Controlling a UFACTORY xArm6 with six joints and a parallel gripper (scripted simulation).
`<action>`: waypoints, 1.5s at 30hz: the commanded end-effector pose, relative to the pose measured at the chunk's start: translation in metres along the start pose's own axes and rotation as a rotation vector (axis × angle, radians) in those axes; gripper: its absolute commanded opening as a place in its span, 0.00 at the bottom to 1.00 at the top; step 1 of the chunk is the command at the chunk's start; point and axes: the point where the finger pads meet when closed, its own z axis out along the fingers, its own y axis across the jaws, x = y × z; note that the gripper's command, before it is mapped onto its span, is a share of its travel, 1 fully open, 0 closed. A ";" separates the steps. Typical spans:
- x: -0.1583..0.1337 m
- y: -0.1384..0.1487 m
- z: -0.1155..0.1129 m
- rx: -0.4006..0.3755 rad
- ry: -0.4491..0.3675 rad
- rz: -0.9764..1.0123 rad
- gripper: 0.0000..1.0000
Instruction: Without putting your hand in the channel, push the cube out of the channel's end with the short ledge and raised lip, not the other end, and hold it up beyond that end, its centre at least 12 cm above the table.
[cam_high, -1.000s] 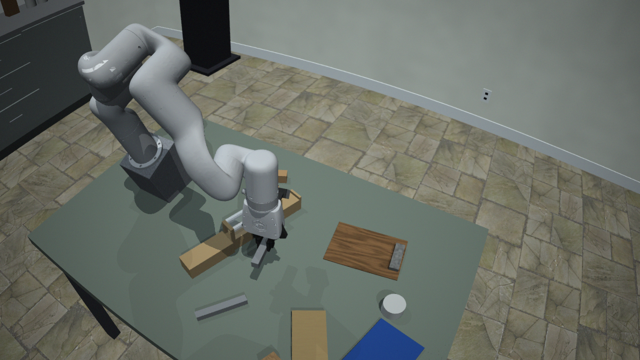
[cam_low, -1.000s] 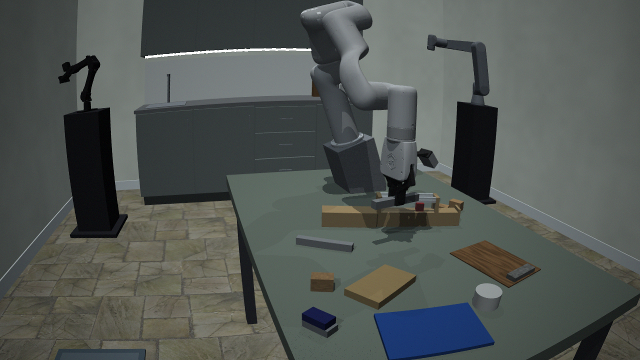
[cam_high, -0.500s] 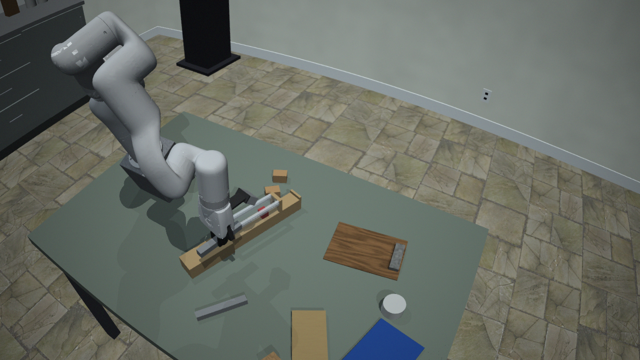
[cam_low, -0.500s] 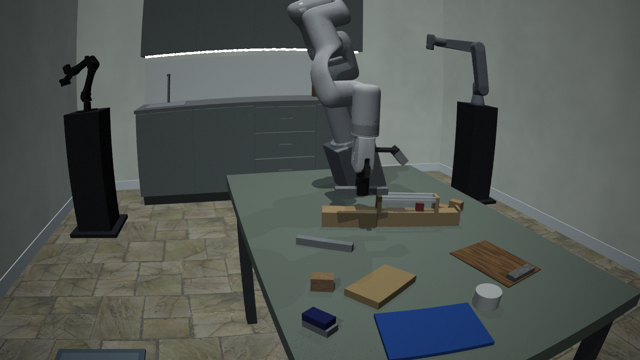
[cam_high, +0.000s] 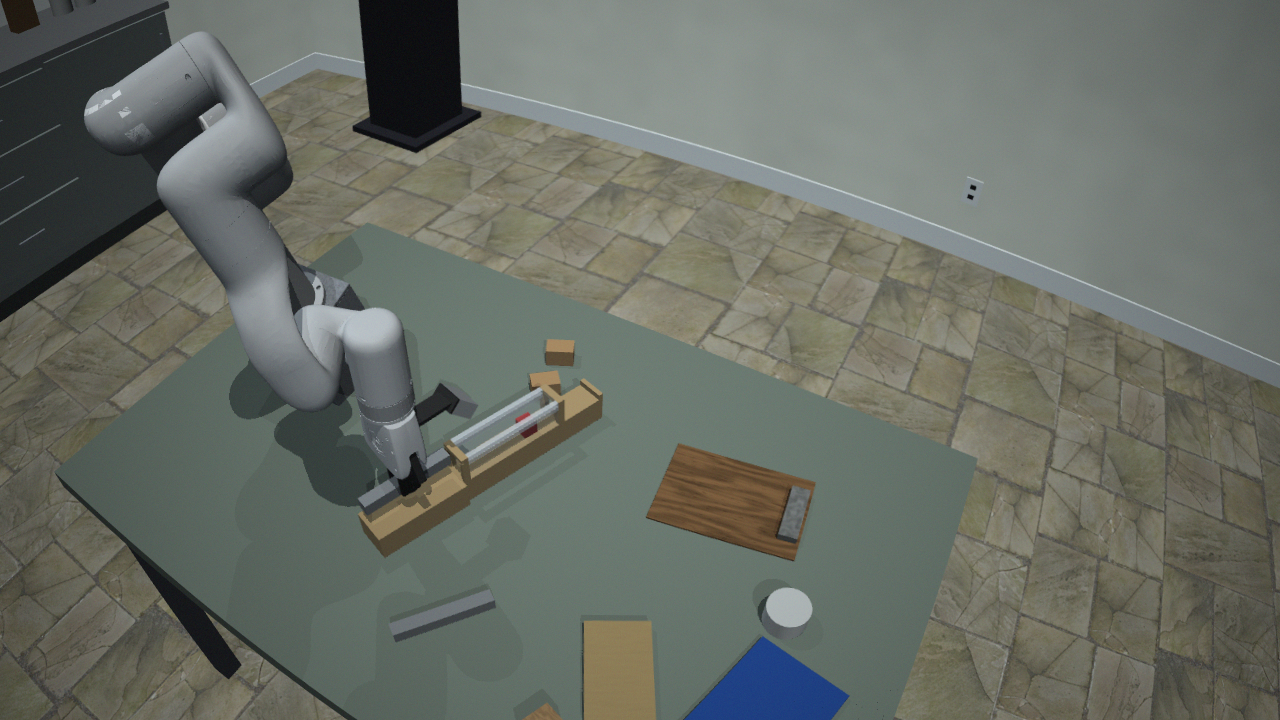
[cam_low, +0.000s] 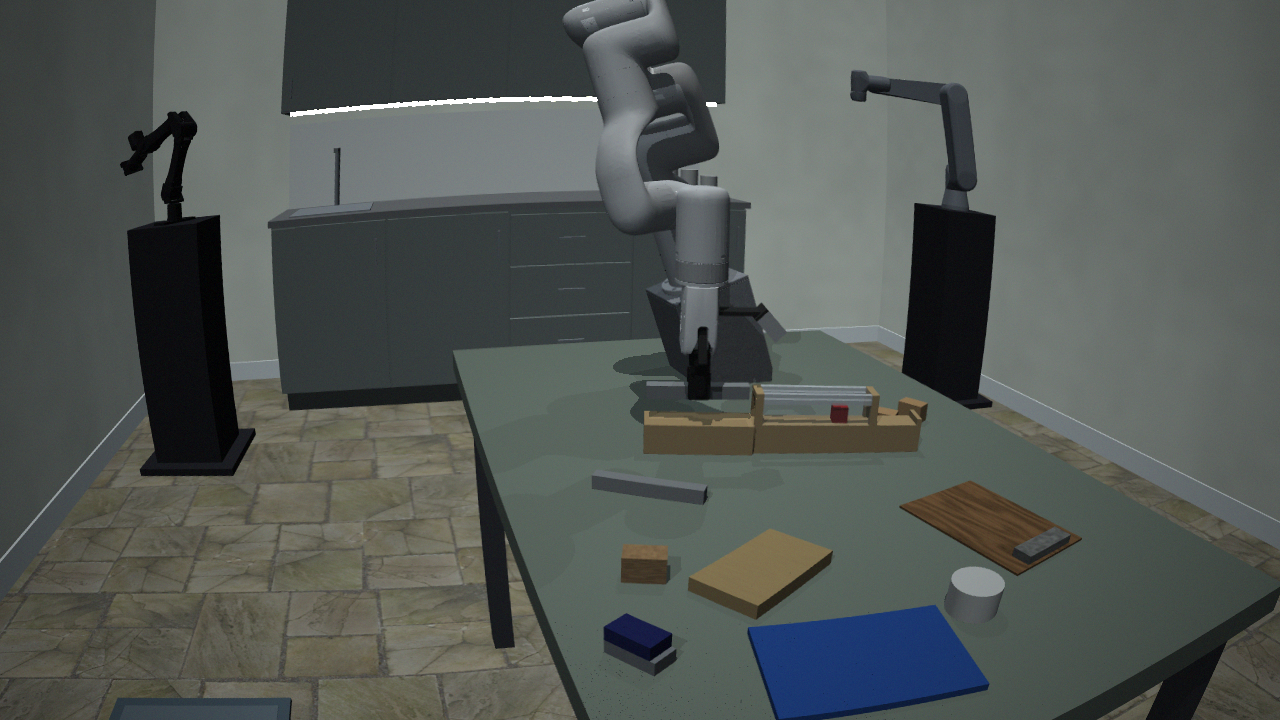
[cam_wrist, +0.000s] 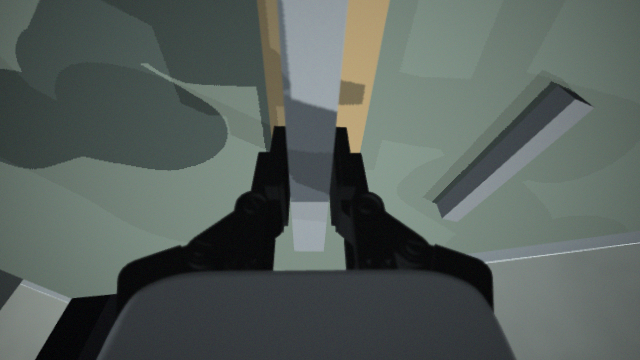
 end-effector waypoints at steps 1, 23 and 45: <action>-0.002 0.003 0.007 -0.030 -0.013 0.006 0.00; -0.002 0.004 0.030 -0.030 -0.013 0.006 0.00; 0.014 0.004 0.031 -0.030 -0.013 0.006 0.00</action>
